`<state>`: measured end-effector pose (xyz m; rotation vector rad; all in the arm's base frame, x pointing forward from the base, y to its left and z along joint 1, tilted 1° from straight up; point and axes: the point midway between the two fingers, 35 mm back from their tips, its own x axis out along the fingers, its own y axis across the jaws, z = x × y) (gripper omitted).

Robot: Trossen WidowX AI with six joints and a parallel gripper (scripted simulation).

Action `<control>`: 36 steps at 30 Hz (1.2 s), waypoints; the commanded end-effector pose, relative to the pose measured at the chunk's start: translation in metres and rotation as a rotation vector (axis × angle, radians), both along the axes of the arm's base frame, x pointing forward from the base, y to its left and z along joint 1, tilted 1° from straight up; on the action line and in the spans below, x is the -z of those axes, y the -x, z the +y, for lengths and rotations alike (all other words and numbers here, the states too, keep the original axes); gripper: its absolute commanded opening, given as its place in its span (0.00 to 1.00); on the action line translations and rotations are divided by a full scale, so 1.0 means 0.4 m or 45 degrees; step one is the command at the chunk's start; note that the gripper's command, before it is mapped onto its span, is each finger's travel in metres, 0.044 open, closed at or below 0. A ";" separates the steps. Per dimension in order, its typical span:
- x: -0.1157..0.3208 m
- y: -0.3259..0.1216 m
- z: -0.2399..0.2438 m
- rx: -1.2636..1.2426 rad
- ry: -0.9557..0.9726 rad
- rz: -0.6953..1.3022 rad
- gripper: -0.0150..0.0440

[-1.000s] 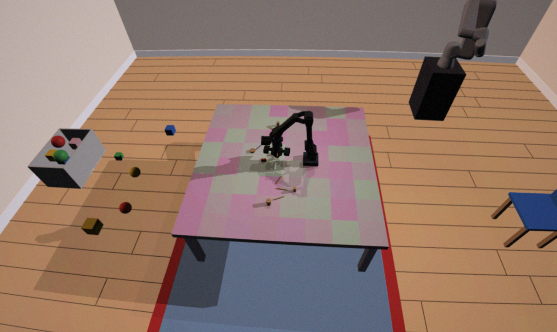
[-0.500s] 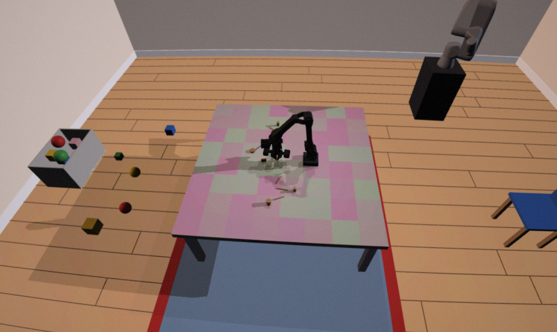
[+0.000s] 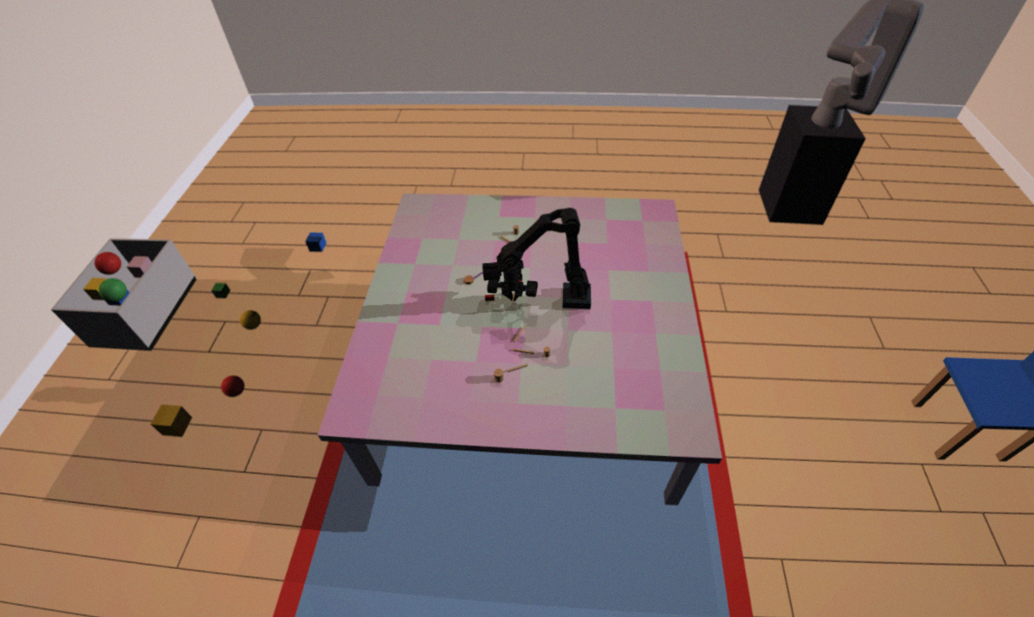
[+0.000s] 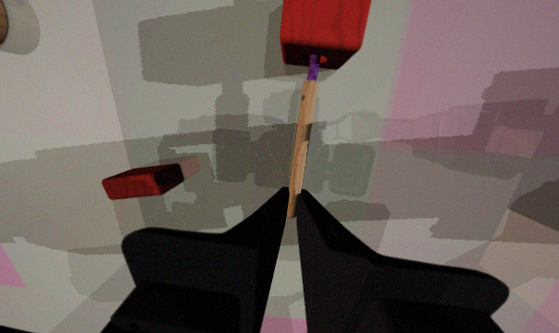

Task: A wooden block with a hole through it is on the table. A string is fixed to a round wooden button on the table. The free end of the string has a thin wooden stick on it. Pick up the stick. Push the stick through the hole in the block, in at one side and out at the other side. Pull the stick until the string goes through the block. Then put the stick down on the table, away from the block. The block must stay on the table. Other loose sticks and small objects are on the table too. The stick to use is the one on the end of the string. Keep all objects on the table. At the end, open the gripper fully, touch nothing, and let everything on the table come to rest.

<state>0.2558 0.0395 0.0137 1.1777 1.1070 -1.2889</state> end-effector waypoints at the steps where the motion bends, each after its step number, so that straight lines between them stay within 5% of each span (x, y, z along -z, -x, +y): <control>1: -0.003 -0.007 0.015 0.003 -0.007 -0.002 0.25; 36: 0.030 -0.001 0.102 0.001 -0.005 -0.008 0.25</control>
